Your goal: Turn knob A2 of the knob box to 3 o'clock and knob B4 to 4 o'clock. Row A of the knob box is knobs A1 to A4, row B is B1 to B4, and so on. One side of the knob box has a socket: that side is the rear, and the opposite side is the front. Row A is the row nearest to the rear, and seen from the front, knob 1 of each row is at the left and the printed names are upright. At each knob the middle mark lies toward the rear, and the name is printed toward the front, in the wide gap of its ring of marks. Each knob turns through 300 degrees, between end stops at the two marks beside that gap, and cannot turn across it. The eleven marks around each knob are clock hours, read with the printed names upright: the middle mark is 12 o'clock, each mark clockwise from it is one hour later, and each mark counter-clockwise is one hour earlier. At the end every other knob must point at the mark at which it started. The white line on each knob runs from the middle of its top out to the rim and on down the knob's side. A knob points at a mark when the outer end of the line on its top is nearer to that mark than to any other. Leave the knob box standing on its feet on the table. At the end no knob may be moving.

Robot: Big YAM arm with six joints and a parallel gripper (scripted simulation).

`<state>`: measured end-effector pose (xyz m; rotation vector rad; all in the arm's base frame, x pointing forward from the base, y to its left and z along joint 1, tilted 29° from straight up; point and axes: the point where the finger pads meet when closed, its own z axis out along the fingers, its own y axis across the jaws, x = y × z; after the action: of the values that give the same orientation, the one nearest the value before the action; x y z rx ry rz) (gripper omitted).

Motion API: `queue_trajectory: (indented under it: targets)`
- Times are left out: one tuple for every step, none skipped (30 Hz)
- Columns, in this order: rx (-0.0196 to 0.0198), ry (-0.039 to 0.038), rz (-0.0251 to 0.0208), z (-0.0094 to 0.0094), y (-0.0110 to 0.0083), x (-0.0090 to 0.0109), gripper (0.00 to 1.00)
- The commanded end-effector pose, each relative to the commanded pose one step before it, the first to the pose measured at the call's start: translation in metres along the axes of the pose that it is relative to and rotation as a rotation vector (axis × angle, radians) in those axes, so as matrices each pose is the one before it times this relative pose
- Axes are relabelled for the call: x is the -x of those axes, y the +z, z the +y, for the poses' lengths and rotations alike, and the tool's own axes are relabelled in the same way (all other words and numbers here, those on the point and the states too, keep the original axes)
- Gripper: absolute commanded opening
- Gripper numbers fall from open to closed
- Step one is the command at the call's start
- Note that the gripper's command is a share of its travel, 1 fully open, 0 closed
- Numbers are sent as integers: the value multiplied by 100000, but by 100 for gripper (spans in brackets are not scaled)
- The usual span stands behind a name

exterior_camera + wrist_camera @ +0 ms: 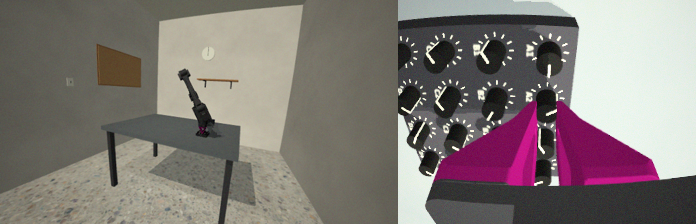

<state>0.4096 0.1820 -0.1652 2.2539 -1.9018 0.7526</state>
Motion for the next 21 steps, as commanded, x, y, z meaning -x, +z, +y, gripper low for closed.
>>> queue_trajectory:
  targets:
    - [-4508,1129,-2471,-2435,-882,887,8]
    - [0,0,0,0,0,0,8]
    - [0,0,0,0,0,0,8]
    - [0,0,0,0,0,0,8]
    - [0,0,0,0,0,0,8]
    - [0,0,0,0,0,0,8]
    - [0,3,0,0,0,0,8]
    - [0,0,0,0,0,0,8]
    - [0,0,0,0,0,0,8]
    - [0,0,0,0,0,0,8]
    - [0,0,0,0,0,0,8]
    - [0,0,0,0,0,0,8]
    - [0,0,0,0,0,0,8]
    - [0,0,0,0,0,0,8]
    - [0,5,0,0,0,0,8]
    - [0,35,0,0,0,0,8]
    - [0,93,0,0,0,0,8]
    - [0,177,0,0,0,0,8]
    - [0,287,0,0,0,0,8]
    - [0,420,0,0,0,0,8]
    - [-1,576,0,0,0,0,8]
